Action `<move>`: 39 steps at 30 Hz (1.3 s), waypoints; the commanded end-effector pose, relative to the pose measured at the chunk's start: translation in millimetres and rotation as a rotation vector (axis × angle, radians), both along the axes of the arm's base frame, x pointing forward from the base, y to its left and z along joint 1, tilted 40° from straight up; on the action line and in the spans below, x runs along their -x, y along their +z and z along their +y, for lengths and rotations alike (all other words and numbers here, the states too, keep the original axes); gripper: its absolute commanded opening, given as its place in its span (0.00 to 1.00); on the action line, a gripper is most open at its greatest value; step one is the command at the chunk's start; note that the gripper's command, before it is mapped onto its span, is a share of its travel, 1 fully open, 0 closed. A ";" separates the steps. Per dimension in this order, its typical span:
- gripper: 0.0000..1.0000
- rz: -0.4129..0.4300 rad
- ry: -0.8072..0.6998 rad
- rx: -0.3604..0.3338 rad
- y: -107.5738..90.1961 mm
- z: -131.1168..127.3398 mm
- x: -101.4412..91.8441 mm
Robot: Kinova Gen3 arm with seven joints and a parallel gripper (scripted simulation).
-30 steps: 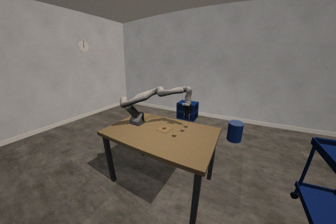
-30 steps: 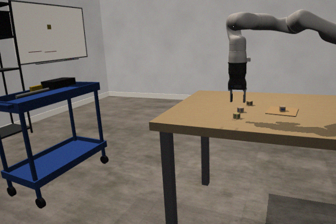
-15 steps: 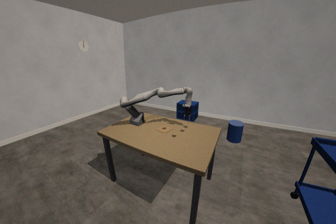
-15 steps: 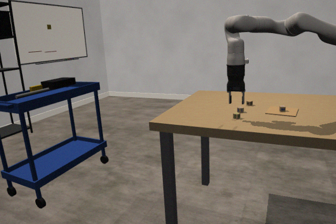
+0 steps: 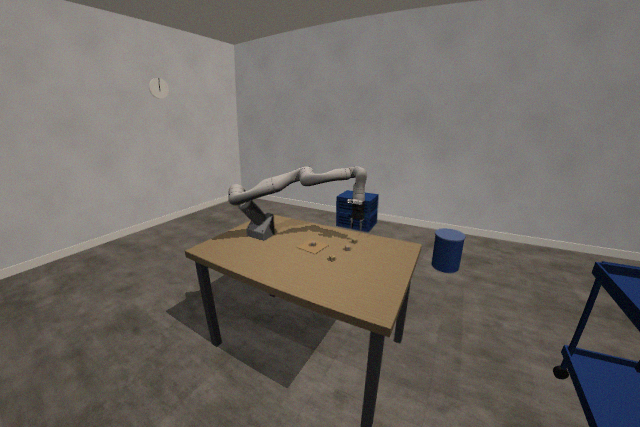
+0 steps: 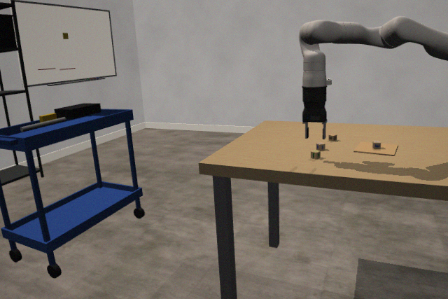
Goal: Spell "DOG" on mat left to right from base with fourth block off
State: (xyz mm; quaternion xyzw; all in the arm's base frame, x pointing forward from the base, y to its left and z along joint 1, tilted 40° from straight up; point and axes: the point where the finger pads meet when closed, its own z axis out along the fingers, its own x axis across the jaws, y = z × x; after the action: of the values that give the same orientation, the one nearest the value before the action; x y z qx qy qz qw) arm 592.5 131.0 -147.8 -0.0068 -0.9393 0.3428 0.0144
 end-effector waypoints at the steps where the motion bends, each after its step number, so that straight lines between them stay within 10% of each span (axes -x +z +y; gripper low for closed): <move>1: 1.00 -0.002 0.001 -0.002 1.2 1.5 -0.8; 39: 1.00 -0.006 0.002 0.003 25.1 -24.4 -8.2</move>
State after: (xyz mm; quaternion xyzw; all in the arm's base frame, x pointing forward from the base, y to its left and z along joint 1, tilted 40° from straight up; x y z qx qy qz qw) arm 597.0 113.0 -140.1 -0.0020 -0.9384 0.3453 0.0132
